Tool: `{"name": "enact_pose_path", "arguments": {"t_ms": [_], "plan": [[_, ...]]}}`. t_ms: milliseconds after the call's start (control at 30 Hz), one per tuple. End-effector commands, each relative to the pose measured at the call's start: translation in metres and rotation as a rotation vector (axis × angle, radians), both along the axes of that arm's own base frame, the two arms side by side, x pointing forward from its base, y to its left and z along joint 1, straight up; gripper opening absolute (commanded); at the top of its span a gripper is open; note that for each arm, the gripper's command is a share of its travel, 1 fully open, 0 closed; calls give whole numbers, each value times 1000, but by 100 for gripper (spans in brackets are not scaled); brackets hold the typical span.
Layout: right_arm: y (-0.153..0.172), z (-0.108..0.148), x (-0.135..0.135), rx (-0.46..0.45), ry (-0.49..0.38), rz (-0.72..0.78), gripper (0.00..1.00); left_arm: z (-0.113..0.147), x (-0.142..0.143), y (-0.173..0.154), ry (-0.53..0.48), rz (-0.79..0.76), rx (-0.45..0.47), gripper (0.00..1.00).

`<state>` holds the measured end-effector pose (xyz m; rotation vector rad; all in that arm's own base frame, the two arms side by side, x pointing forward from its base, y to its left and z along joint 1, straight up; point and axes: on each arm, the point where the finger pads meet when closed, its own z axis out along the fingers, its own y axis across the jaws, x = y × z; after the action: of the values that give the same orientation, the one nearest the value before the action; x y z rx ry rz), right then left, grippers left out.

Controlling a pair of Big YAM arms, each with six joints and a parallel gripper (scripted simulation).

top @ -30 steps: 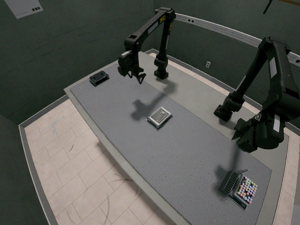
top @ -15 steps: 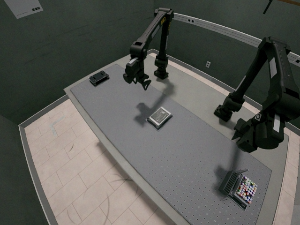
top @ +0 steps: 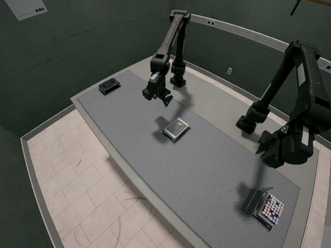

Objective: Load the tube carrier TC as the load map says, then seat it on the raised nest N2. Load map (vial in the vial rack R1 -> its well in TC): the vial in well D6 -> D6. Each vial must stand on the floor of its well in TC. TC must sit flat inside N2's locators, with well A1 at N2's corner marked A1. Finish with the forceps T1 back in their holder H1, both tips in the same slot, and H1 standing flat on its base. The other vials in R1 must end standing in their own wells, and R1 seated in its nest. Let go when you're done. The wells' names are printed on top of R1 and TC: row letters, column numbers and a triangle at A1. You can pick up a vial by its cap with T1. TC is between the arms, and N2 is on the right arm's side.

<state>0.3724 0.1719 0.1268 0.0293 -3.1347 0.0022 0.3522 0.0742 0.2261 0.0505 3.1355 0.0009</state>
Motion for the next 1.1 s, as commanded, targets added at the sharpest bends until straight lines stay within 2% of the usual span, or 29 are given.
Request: {"name": "enact_pose_path", "arguments": {"t_ms": [0,367,467,933,1033,1067], "plan": [[23,15,25,26,-60,-20,100,12,8,2,-30,17,7,24],[66,-2,28,30,-57,-20,100,12,8,2,-30,17,7,24],[66,-4,27,23,-45,-25,100,12,8,2,-30,17,7,24],[123,-26,32,33,-52,-20,100,12,8,2,-30,17,7,24],[120,-28,31,22,-37,-30,100,12,8,2,-30,17,7,24],[128,-30,30,25,-41,-22,100,12,8,2,-30,17,7,24]]}}
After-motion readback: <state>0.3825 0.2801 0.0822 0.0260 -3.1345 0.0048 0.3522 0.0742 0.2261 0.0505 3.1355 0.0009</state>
